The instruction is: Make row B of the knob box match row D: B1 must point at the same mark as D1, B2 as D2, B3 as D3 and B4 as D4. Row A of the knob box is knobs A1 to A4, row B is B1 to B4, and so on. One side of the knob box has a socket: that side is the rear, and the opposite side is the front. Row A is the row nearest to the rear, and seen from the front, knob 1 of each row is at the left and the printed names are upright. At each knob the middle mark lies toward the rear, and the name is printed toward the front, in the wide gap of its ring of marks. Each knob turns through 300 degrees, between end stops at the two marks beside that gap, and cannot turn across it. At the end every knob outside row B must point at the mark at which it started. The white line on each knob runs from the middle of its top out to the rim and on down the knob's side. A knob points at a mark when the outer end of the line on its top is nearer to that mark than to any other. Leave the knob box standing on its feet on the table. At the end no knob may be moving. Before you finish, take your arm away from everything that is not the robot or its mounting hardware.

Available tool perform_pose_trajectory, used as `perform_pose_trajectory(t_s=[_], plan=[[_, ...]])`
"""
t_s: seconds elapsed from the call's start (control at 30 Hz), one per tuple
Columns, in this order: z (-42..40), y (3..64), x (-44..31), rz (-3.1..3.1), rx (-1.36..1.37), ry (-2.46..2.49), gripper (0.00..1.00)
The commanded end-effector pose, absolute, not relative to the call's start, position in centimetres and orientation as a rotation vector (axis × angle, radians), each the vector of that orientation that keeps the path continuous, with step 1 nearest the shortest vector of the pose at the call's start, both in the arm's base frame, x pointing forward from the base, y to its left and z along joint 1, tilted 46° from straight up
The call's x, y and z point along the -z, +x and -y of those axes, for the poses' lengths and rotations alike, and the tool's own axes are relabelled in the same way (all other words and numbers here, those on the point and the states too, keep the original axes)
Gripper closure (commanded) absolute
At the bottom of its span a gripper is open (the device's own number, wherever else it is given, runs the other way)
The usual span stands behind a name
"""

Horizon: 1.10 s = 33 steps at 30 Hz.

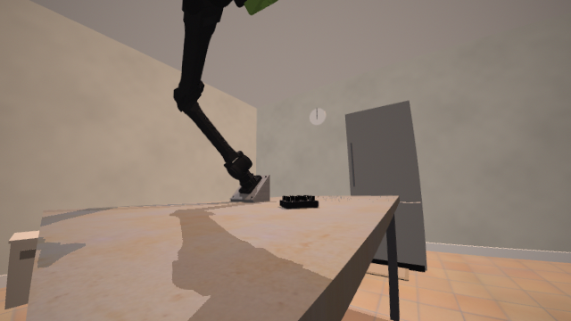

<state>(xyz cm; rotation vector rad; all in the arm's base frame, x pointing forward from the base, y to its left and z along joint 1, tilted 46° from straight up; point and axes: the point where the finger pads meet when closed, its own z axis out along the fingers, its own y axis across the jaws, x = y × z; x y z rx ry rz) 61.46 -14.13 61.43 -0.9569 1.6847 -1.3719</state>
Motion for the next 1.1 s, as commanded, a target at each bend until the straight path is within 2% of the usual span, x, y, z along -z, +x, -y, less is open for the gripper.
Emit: perform_pose_trajectory(t_s=[0.0,0.53,0.57,0.77,1.07], plan=[[13.8,61.3,-62.0,-1.673,1.373,-0.953,0.00],[13.8,61.3,-62.0,-1.673,1.373,-0.953,0.00],[11.8,59.5,-67.2,-1.578,1.384,-0.898,0.00],[11.8,59.5,-67.1,-1.582,1.379,-0.894,0.00],[11.4,61.6,-58.1,-1.779,1.231,-0.877,0.00]])
